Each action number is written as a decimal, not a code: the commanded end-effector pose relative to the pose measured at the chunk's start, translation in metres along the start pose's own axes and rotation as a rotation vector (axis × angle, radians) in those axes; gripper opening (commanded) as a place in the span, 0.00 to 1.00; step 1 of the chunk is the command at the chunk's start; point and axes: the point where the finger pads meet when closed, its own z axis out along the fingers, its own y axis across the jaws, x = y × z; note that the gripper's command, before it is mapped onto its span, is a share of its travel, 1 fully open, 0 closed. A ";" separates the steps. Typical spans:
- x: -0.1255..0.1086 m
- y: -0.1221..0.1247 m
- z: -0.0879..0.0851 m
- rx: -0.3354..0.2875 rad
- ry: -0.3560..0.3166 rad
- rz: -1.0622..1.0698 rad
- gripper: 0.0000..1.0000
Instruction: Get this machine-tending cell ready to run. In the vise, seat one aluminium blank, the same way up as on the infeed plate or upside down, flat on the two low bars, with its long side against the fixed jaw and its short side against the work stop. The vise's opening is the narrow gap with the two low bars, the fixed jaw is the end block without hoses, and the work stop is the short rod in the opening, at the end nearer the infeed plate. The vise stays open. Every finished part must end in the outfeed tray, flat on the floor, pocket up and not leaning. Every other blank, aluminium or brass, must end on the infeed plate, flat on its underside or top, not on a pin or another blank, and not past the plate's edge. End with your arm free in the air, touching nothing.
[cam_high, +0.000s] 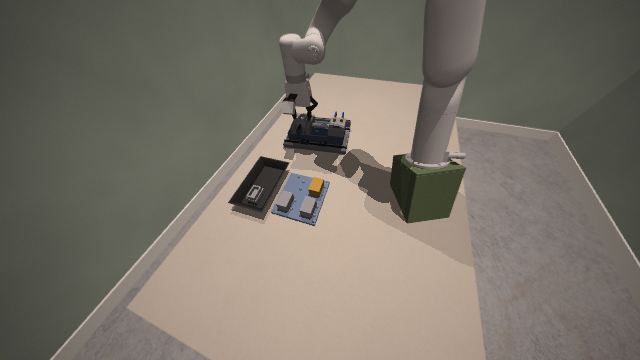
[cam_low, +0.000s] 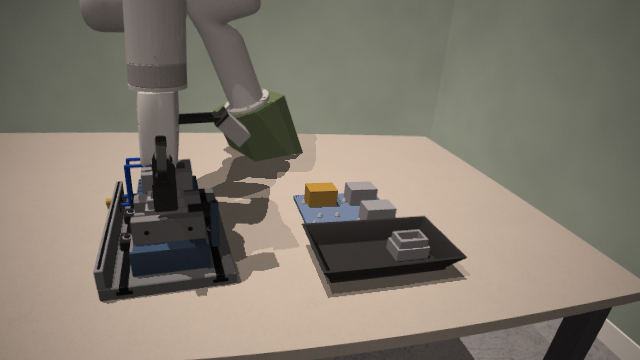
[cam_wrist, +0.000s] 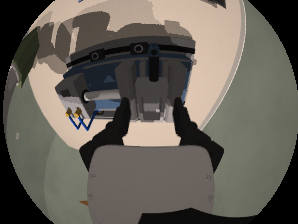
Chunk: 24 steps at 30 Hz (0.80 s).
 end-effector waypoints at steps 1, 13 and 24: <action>-0.001 0.001 -0.001 -0.004 -0.001 0.001 0.69; -0.001 0.001 -0.001 -0.004 -0.001 0.001 0.69; -0.001 0.001 -0.001 -0.004 -0.001 0.001 0.00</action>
